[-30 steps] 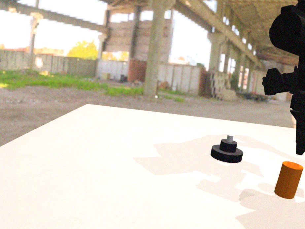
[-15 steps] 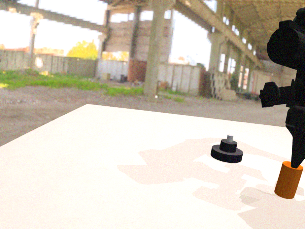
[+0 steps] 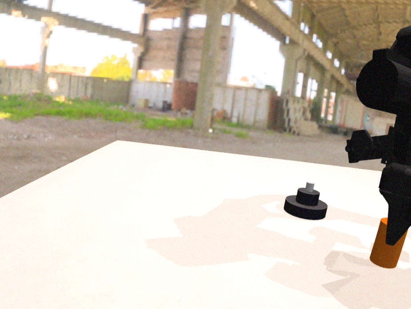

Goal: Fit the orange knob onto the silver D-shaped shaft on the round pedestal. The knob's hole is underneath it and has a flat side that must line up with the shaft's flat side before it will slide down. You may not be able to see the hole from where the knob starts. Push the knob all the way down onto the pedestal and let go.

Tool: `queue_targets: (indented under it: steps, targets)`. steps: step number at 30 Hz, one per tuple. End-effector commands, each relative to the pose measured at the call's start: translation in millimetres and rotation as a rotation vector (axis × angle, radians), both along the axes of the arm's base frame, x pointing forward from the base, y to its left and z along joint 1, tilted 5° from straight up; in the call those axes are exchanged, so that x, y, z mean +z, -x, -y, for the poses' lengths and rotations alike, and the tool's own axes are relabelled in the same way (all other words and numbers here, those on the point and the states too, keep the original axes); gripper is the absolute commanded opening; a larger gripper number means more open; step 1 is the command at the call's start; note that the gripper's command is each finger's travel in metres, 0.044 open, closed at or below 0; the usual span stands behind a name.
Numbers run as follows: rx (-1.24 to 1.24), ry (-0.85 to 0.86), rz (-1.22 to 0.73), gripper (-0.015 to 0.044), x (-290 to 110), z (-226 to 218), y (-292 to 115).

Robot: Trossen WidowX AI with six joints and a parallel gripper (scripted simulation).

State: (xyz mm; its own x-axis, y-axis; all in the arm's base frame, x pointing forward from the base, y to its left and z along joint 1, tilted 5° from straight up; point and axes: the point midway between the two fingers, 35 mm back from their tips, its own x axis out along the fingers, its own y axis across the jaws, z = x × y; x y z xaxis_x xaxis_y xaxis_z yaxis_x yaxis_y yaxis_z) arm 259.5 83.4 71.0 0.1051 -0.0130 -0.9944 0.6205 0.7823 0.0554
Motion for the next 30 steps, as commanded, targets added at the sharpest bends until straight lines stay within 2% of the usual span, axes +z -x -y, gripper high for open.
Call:
queue_targets:
  steps: [1, 20, 30]
  targets:
    - [0.003, 0.007, -0.009, 0.0440, -10.1, 1.2, 0.1]
    - [0.003, 0.008, -0.009, 0.0440, -37.5, 2.9, -0.1]
    - [0.003, 0.008, -0.009, 0.0177, -37.5, 2.9, -0.1]
